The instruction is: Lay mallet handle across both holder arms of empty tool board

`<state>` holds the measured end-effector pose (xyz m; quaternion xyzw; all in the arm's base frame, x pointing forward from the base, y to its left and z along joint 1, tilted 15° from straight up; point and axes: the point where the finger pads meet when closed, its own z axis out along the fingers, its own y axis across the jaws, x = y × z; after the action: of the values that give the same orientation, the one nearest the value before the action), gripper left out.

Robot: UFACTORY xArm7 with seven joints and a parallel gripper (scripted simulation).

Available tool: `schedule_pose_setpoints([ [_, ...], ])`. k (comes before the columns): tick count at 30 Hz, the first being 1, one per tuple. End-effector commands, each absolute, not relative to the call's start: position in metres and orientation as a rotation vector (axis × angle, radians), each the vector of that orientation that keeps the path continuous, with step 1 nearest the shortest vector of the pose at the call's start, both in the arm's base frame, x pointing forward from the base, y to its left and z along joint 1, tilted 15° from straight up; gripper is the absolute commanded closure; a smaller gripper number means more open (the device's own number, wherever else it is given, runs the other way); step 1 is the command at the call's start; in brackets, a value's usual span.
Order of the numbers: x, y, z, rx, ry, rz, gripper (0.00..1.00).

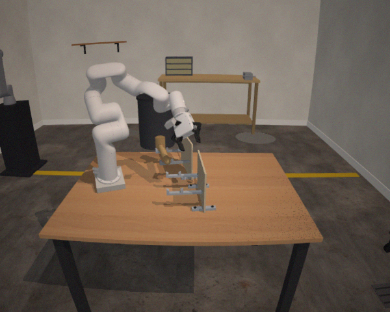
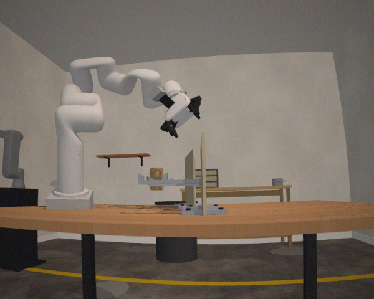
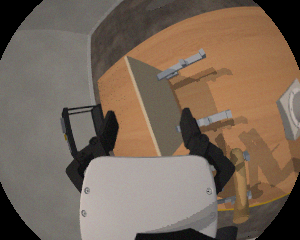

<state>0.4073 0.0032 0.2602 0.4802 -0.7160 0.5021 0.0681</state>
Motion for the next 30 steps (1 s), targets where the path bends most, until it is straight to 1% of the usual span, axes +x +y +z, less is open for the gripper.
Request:
schedule_pose_setpoints([
  [1, 0.406, 0.022, 0.28, 1.655, -2.091, 1.388, 0.0],
  [6, 0.406, 0.028, 0.289, 1.759, -2.043, 1.327, 0.0],
  [16, 0.402, 0.042, 0.313, 2.125, -1.82, 1.099, 0.0],
  [23, 0.401, 0.043, 0.319, 2.274, -1.7, 0.998, 0.0],
  [30, 0.4, 0.042, 0.324, 2.501, -1.473, 0.829, 0.0],
])
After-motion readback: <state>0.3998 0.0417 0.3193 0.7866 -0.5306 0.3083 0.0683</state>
